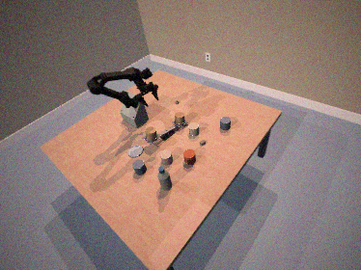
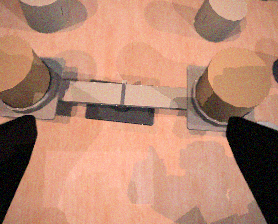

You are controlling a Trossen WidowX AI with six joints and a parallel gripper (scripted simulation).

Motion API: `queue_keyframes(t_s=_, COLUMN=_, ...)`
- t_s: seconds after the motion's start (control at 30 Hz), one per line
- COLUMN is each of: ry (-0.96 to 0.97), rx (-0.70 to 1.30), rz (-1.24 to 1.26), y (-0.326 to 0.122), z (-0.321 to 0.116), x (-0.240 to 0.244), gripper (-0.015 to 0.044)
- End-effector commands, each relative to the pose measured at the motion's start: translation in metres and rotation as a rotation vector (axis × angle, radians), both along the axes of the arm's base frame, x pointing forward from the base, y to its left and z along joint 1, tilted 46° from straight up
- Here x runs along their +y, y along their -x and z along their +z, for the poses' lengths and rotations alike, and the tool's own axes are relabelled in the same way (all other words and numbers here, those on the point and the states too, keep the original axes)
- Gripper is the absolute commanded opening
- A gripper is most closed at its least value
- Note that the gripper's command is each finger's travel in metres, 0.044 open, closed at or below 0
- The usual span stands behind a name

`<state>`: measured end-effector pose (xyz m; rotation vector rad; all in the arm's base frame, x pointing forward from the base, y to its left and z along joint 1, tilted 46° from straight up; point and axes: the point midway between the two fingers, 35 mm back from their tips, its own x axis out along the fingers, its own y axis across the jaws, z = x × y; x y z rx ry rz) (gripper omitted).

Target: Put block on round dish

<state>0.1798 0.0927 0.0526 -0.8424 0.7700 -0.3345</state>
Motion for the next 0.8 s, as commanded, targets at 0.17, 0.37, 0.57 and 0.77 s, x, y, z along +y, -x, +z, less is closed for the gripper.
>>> queue_keyframes(t_s=0.17, ry=0.163, rx=0.224, rz=0.023, y=-0.018, z=-0.015, x=0.013, gripper=0.0440)
queue_keyframes(t_s=0.37, ry=0.267, rx=0.396, rz=0.058, y=-0.033, z=-0.029, x=0.020, gripper=0.0440)
queue_keyframes(t_s=0.57, ry=0.333, rx=0.579, rz=0.092, y=-0.049, z=-0.047, x=0.024, gripper=0.0440)
queue_keyframes(t_s=0.77, ry=0.385, rx=0.755, rz=0.144, y=-0.067, z=-0.067, x=0.026, gripper=0.0440)
